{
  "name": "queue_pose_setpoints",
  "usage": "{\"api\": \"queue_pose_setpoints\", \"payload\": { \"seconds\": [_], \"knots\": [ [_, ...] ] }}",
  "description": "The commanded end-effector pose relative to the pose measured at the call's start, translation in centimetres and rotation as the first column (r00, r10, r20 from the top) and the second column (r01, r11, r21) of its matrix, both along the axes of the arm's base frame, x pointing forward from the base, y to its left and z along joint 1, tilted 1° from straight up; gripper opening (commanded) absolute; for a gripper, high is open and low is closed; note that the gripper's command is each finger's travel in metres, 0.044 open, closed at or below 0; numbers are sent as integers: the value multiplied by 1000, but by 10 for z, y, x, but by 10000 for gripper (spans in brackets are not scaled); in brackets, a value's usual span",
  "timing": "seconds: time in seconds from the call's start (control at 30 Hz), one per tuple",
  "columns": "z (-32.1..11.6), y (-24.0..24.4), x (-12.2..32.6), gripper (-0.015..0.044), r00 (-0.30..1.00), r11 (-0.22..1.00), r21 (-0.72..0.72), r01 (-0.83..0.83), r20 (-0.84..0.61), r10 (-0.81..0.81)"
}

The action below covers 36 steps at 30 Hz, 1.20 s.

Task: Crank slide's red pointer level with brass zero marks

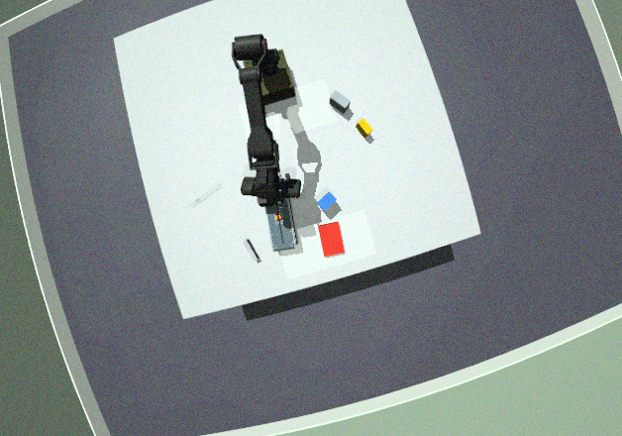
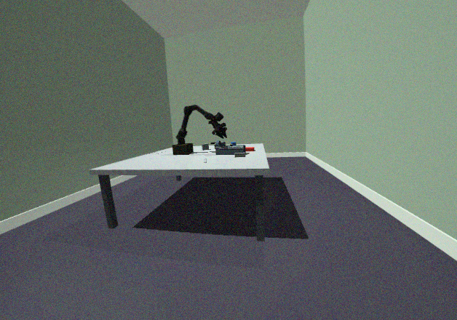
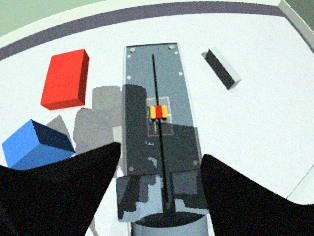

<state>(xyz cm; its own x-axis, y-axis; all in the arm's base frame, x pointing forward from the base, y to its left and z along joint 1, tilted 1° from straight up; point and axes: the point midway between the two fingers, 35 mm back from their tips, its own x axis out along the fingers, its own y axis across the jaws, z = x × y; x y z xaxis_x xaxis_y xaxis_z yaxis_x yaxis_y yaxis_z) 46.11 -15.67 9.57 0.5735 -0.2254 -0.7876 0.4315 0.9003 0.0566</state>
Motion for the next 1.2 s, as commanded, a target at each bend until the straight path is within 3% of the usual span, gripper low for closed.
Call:
{"api": "queue_pose_setpoints", "payload": {
  "seconds": [0.0, 0.1, 0.13, 0.7, 1.17],
  "knots": [
    [0, 0, 0, 368, 1000, 1000, -1, 0, 0, 0],
    [0, 0, 0, 440, 1000, 1000, -1, 0, 0, 0],
    [0, 0, 0, 440, 1000, 1000, -1, 0, 0, 0],
    [0, 0, 0, 0, 1000, 1000, -1, 0, 0, 0],
    [0, 0, 0, 0, 1000, 1000, -1, 0, 0, 0]
  ]
}}
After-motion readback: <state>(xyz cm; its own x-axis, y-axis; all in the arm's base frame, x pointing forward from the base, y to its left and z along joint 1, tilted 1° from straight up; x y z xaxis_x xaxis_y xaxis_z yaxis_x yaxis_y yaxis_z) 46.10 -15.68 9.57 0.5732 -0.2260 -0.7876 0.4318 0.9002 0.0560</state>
